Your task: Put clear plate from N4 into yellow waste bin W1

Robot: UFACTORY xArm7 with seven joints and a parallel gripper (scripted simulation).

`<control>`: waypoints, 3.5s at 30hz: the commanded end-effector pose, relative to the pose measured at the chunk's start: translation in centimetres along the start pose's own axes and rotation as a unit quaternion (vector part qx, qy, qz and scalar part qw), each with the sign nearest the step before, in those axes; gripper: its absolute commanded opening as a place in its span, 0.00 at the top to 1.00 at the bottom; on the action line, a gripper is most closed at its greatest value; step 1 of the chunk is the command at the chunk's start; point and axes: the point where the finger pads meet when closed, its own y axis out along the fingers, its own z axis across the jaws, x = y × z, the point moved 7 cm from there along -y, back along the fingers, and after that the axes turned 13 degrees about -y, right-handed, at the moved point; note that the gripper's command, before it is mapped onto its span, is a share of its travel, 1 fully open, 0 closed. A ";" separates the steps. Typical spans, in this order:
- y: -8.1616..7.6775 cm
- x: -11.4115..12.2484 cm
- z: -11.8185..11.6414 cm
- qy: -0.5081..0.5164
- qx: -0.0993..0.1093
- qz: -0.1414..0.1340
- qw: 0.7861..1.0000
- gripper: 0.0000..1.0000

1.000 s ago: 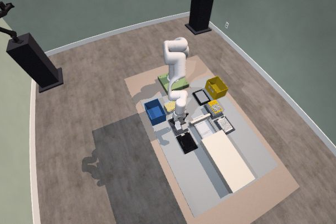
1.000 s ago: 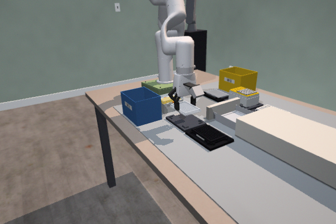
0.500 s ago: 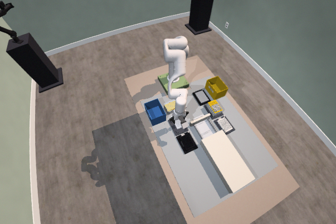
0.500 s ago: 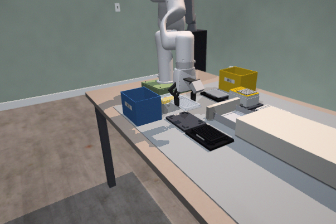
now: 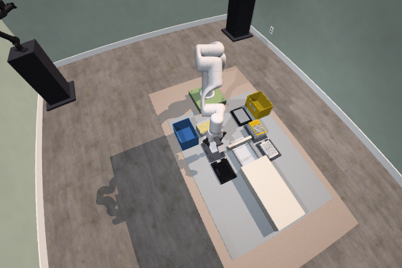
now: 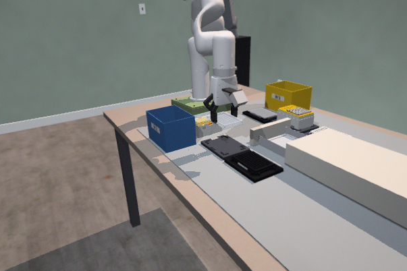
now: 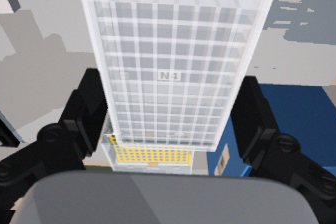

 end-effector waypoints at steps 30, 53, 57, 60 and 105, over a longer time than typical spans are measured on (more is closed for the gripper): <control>-3.4 -0.1 -0.2 -0.009 0.001 0.002 1.000 1.00; -3.4 0.7 -5.8 -0.009 0.001 0.002 1.000 1.00; -3.4 0.8 -6.6 -0.009 0.001 0.002 1.000 1.00; -3.4 0.8 -7.1 -0.009 0.001 0.002 1.000 1.00; -3.4 2.3 -17.9 -0.009 0.001 0.002 1.000 1.00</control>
